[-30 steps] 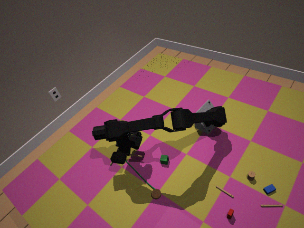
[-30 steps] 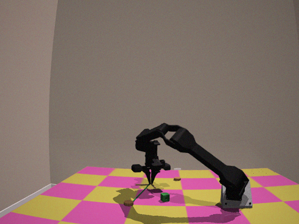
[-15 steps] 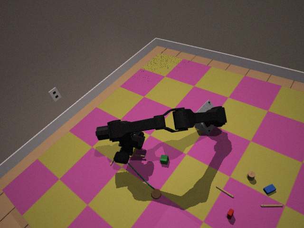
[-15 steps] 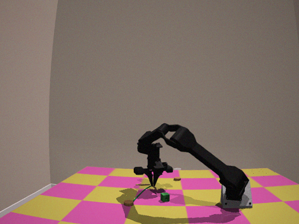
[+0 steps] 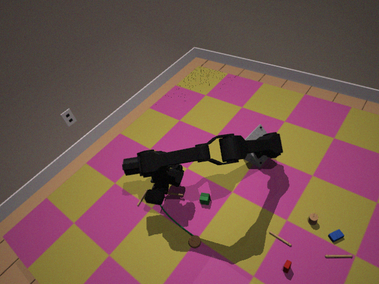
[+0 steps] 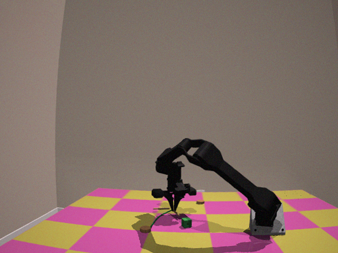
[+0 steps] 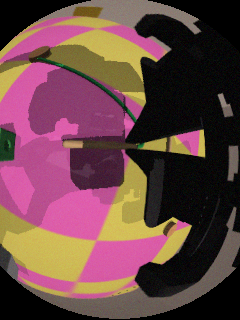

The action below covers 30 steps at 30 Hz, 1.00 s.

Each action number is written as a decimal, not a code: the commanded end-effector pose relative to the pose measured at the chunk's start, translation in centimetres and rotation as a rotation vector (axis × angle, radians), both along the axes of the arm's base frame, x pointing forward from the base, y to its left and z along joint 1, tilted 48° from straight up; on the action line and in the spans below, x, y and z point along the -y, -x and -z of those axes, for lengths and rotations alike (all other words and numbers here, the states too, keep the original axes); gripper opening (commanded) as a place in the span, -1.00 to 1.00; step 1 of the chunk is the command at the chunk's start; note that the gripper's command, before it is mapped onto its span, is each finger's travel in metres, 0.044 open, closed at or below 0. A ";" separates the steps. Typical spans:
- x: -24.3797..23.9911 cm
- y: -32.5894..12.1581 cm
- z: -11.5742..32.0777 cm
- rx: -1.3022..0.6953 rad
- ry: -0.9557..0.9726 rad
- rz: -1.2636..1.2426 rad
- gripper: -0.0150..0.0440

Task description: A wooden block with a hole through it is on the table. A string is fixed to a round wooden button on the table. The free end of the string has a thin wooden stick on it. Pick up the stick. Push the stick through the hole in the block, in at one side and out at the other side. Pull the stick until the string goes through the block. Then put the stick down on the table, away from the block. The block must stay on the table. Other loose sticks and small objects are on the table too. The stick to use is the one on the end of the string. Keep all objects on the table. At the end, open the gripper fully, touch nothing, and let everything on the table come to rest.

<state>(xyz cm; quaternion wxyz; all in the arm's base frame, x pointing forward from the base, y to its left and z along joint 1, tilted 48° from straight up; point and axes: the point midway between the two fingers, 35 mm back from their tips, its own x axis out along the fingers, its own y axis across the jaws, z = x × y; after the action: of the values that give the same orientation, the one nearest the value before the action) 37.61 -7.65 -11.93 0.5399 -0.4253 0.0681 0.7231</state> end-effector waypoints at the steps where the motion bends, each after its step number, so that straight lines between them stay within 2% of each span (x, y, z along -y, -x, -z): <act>1: -0.5 0.3 -0.3 -0.004 -0.005 0.001 -0.49; 30: -2.5 2.2 -2.6 -0.005 -0.006 0.001 -0.49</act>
<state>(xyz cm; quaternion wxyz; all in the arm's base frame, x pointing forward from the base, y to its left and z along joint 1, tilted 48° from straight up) 35.71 -5.59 -9.54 0.5402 -0.4245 0.0681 0.7234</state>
